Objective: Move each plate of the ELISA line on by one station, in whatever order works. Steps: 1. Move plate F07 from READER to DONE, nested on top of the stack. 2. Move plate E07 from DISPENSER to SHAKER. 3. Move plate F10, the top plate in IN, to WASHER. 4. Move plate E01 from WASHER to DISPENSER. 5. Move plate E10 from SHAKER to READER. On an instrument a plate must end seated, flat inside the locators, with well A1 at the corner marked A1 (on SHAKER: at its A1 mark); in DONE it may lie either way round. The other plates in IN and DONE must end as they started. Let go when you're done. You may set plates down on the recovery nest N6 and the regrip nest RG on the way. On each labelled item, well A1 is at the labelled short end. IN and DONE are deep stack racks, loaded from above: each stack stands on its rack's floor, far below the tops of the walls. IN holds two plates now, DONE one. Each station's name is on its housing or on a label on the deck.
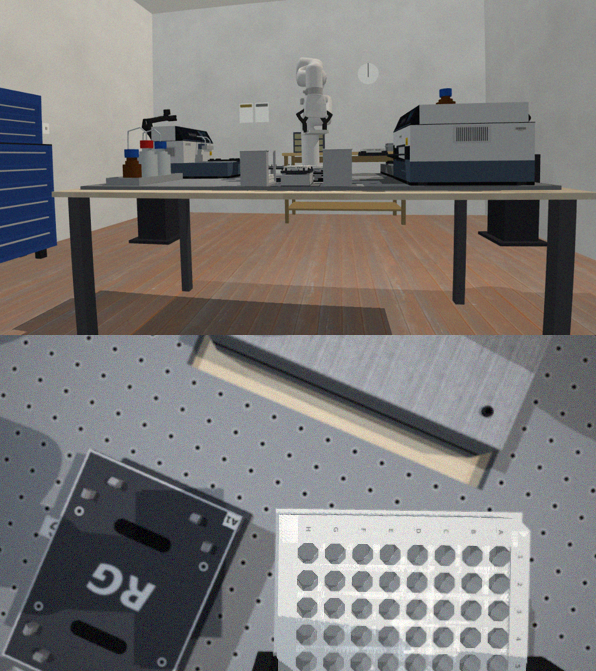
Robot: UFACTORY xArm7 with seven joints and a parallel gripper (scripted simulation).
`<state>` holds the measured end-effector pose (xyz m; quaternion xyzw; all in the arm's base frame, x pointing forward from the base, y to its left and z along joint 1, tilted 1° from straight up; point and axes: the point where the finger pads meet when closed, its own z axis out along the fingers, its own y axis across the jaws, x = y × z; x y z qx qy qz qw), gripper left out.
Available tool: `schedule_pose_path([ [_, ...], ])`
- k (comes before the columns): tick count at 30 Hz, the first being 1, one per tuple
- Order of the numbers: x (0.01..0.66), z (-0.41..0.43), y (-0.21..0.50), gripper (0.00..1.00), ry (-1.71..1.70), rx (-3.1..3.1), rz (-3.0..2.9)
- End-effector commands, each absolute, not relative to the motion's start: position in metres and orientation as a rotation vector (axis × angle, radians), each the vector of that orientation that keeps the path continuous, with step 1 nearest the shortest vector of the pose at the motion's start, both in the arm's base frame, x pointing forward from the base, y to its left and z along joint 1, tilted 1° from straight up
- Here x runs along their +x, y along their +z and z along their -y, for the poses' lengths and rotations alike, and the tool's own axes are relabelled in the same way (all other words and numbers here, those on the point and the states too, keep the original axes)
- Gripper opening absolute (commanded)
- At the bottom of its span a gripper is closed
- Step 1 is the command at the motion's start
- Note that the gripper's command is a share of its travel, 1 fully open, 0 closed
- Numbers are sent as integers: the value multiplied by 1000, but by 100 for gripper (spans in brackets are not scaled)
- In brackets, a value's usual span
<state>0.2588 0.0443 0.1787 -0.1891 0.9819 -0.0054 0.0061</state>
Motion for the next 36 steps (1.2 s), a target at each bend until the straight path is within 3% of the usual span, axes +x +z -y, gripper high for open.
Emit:
schedule_pose_path([
  [1,257,-54,180,0,-18,-592,-3067],
  [36,220,-151,179,0,-18,-994,-2964],
])
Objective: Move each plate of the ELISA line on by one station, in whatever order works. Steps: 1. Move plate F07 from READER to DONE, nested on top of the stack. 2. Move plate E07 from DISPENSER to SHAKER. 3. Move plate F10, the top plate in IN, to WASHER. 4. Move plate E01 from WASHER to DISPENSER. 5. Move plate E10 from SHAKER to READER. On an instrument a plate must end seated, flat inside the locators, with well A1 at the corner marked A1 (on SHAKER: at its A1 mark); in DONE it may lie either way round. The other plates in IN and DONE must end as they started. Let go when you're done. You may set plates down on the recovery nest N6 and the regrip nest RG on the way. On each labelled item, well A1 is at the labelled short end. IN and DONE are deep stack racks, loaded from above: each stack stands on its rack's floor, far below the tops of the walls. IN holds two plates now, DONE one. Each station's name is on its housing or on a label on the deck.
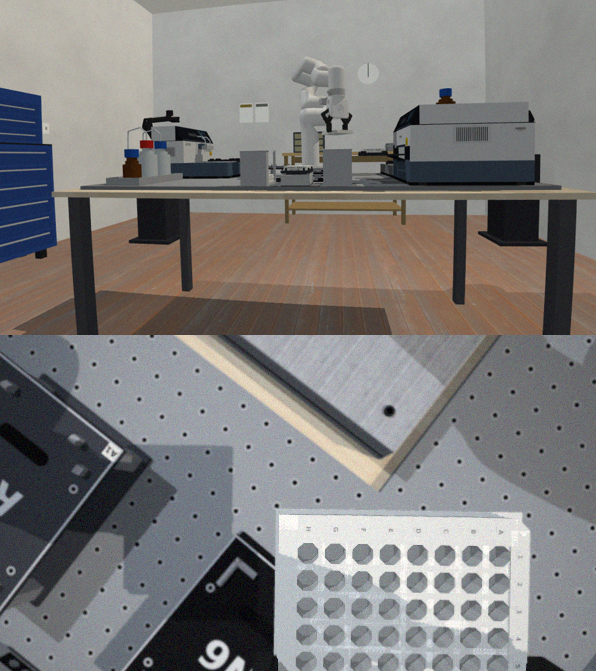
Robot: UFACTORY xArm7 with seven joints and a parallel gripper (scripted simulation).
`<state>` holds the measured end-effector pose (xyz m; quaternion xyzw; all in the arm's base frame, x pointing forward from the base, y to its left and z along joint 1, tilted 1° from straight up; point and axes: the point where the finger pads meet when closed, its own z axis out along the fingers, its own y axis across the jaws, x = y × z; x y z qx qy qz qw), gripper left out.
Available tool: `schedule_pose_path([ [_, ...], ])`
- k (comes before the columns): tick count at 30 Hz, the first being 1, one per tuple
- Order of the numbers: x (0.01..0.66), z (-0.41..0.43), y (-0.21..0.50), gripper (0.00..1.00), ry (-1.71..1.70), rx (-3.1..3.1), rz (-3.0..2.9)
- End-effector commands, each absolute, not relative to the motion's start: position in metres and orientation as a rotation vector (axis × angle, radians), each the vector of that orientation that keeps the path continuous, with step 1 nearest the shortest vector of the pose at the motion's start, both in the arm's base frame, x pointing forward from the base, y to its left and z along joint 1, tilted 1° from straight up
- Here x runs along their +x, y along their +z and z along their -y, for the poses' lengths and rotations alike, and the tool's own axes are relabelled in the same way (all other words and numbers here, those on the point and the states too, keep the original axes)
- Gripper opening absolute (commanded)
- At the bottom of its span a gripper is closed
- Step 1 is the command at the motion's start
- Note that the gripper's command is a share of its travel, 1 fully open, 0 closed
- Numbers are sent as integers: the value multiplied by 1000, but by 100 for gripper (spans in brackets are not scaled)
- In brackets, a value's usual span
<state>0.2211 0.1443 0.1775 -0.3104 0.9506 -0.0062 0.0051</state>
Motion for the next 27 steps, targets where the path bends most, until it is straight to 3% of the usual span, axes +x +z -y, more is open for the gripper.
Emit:
schedule_pose_path([
  [1,219,-154,179,0,-18,-994,-2964],
  [27,193,-223,178,0,-18,-1188,-2892],
])
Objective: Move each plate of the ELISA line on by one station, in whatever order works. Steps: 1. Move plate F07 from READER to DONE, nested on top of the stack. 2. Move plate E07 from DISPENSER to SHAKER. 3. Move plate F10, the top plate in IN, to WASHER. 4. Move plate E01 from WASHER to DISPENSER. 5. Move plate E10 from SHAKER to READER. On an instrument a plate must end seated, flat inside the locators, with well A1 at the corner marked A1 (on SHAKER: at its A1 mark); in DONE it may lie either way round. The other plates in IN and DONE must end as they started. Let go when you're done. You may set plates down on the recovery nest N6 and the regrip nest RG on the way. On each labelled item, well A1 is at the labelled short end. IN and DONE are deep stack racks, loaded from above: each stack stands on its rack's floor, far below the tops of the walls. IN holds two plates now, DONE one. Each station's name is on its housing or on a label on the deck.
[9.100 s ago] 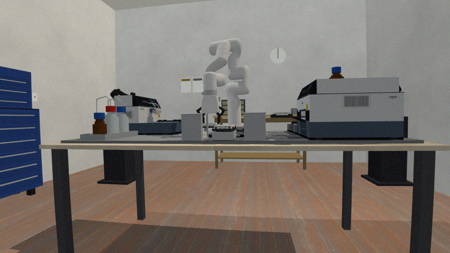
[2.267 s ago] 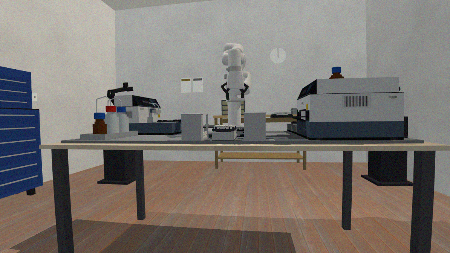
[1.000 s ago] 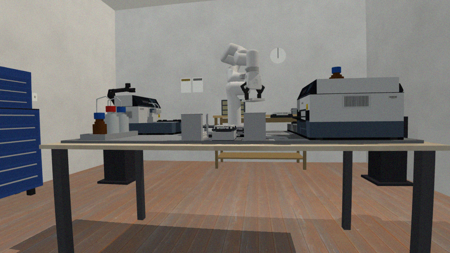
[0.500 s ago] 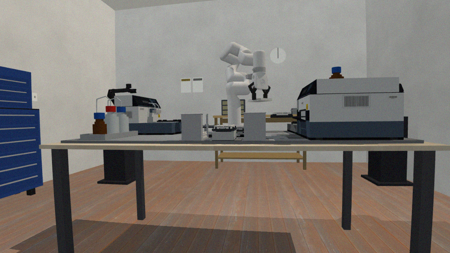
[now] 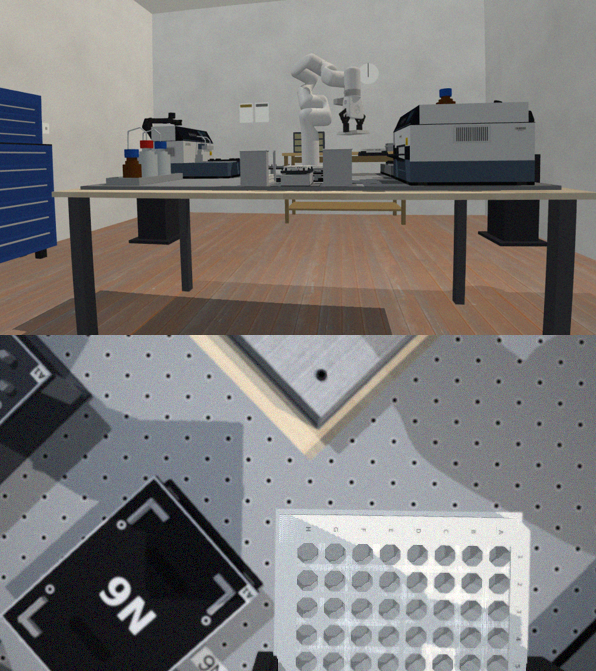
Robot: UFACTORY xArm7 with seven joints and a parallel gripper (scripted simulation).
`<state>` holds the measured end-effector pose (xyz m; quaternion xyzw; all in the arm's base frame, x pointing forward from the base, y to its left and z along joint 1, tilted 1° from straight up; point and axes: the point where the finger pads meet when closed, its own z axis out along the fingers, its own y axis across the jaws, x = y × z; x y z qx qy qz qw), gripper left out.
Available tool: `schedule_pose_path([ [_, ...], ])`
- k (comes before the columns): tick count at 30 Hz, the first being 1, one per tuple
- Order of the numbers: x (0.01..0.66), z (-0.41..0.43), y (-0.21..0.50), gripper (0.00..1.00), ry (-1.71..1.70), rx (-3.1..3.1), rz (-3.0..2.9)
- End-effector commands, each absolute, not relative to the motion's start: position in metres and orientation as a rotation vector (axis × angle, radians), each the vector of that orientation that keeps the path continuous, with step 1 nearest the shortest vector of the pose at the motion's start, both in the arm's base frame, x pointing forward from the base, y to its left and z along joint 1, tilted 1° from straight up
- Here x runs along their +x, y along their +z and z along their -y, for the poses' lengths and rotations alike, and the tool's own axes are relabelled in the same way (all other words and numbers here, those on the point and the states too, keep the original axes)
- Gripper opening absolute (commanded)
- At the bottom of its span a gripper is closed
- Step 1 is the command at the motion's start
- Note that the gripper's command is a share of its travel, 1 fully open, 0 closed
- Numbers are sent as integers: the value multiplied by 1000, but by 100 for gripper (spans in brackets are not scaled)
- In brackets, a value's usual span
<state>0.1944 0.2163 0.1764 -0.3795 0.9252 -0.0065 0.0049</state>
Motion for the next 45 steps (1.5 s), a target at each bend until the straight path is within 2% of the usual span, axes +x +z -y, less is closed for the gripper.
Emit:
schedule_pose_path([
  [1,192,-226,178,0,-18,-1188,-2892],
  [45,72,-286,175,0,-19,-1625,-2675],
])
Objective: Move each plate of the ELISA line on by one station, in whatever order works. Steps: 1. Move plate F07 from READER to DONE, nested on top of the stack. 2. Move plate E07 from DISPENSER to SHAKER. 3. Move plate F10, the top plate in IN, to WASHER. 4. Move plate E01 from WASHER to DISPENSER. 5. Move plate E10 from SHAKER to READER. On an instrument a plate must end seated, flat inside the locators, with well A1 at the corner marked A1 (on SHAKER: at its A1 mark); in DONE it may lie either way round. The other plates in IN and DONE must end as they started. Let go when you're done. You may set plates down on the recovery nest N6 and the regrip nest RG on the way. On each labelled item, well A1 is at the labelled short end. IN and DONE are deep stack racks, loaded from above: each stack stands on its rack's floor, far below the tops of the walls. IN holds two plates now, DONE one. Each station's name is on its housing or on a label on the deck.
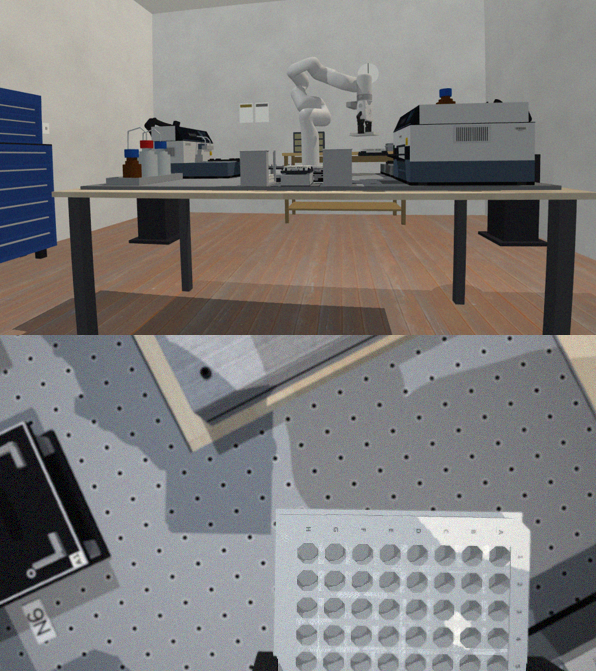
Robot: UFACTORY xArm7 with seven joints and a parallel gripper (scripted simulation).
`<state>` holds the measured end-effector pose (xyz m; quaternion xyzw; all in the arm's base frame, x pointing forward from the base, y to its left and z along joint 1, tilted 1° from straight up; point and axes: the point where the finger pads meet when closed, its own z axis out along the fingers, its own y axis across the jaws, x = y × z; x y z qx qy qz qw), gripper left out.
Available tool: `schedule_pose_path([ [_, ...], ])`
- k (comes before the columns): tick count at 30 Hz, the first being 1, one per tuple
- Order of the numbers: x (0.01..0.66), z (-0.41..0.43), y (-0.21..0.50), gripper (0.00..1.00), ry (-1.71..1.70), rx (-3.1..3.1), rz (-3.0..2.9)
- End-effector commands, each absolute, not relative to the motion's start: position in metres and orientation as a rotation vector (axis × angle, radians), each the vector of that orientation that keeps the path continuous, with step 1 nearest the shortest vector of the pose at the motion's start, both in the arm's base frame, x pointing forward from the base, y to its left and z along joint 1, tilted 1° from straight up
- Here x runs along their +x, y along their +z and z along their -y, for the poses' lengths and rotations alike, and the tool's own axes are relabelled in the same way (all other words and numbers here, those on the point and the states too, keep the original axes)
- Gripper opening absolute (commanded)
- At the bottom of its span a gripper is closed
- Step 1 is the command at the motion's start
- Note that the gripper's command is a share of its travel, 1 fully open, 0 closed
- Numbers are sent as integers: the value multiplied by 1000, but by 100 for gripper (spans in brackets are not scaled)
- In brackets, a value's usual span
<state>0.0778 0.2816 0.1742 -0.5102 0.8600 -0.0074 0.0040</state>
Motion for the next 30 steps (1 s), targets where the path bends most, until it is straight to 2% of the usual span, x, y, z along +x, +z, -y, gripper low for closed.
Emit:
schedule_pose_path([
  [1,69,-287,175,0,-19,-1641,-2665],
  [16,29,-304,175,0,-19,-1739,-2603],
  [30,23,-343,174,0,-20,-1908,-2483],
])
